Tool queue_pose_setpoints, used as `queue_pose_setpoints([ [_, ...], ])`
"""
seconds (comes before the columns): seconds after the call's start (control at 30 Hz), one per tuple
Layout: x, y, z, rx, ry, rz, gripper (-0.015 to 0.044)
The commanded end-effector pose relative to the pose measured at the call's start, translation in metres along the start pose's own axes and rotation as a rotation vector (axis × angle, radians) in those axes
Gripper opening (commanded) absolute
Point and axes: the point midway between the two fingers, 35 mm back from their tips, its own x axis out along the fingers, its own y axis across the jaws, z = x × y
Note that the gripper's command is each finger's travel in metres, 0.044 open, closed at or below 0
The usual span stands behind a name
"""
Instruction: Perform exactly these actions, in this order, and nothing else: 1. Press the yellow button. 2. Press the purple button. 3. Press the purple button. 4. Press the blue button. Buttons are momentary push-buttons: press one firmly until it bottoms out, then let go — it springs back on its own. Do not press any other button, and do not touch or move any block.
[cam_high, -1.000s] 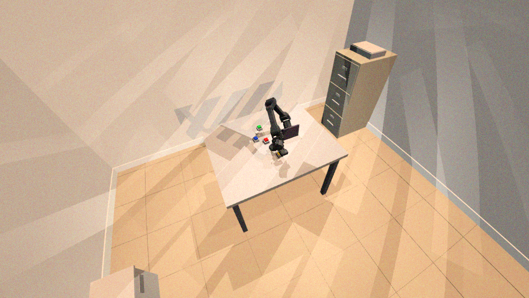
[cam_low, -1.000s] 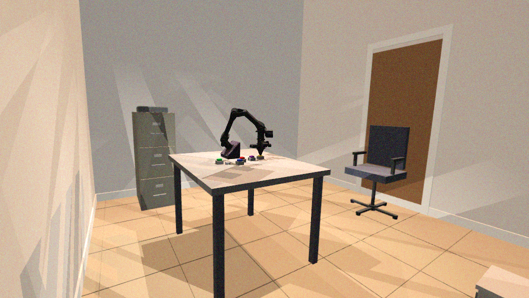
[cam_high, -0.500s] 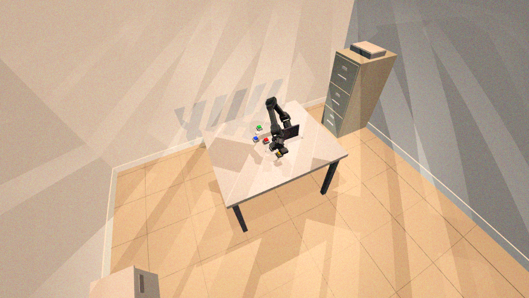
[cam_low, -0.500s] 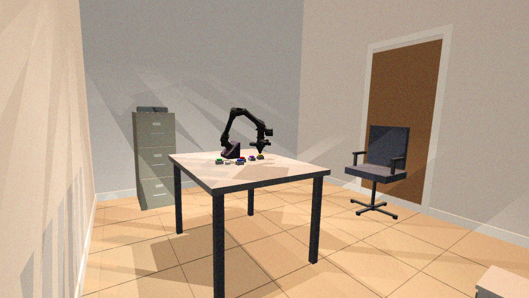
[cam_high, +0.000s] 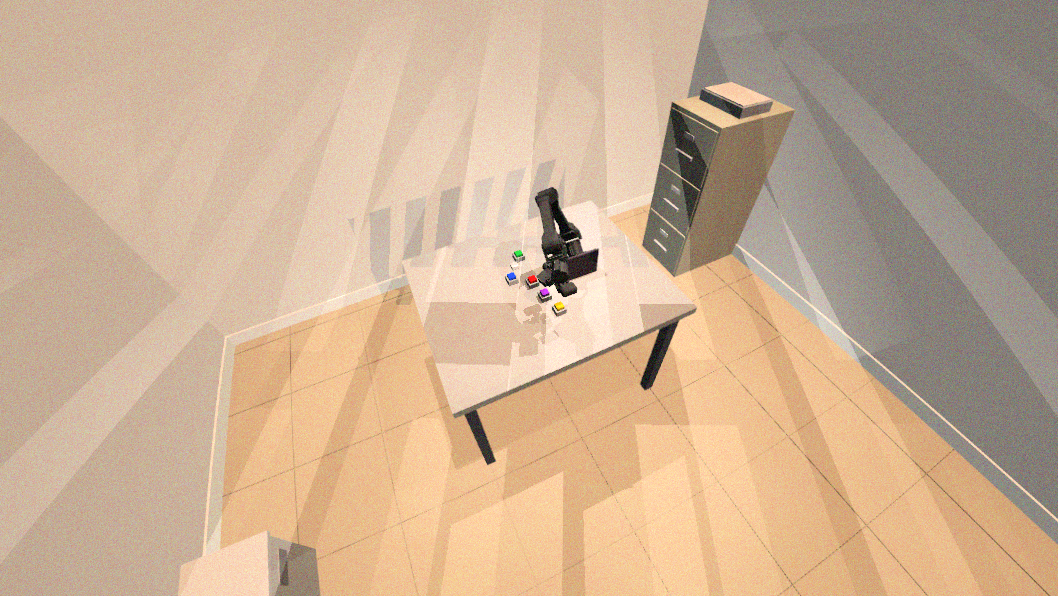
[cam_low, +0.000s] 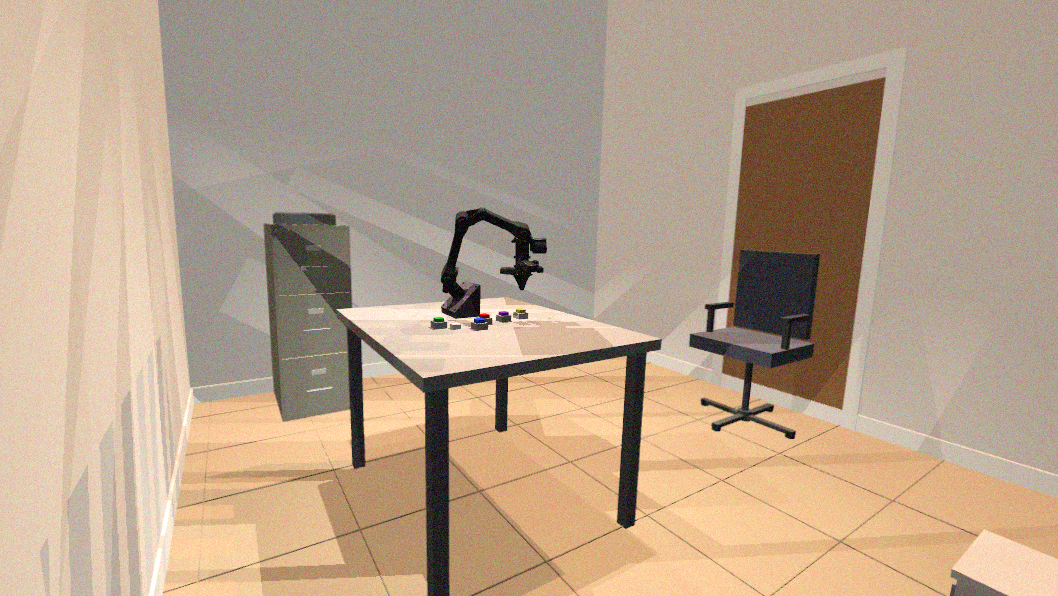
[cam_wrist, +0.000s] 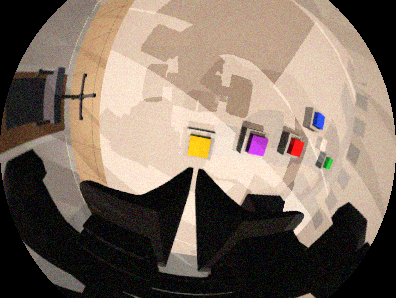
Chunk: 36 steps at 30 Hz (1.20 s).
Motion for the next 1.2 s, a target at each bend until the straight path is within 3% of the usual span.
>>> queue_pose_setpoints([
  [0.0, -0.005, -0.003, -0.001, 0.003, 0.011, -0.006, 0.002],
  [0.27, -0.005, -0.098, 0.02, 0.003, 0.011, -0.013, 0.002],
  [0.5, -0.002, -0.1, 0.02, 0.004, 0.011, -0.014, 0.002],
  [0.67, 0.055, -0.101, 0.019, 0.004, 0.01, -0.016, 0.002],
  [1.17, 0.071, -0.101, 0.019, 0.005, 0.01, -0.016, 0.002],
])
